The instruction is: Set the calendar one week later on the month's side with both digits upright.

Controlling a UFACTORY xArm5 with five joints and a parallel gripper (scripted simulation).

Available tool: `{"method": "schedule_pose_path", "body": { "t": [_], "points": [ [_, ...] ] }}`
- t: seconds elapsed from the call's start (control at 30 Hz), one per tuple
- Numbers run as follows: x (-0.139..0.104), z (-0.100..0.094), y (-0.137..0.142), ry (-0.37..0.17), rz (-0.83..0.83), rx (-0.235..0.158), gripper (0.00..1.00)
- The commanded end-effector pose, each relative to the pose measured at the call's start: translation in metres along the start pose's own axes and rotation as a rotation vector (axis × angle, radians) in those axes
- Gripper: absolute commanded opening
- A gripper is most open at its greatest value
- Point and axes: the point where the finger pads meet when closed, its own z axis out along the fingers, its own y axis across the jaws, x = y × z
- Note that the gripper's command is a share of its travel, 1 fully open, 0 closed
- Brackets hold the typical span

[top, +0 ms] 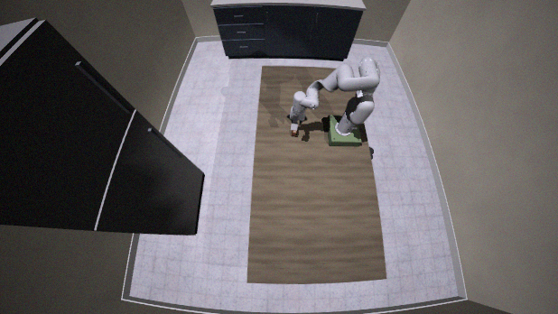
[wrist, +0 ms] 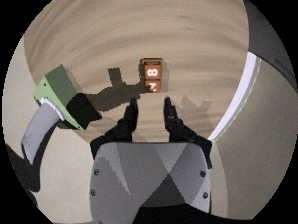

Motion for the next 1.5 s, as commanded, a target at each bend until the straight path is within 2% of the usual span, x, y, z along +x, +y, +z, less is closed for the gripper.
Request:
{"method": "schedule_pose_path", "body": {
  "t": [0.0, 0.63, 1.47],
  "points": [
    [0.0, -0.001, 0.001, 0.0, 0.0, -0.003, 0.47],
    [0.0, 0.004, 0.001, 0.0, 0.0, -0.003, 0.47],
    [-0.001, 0.036, 0.003, 0.0, 0.0, -0.003, 0.47]
  ]
}}
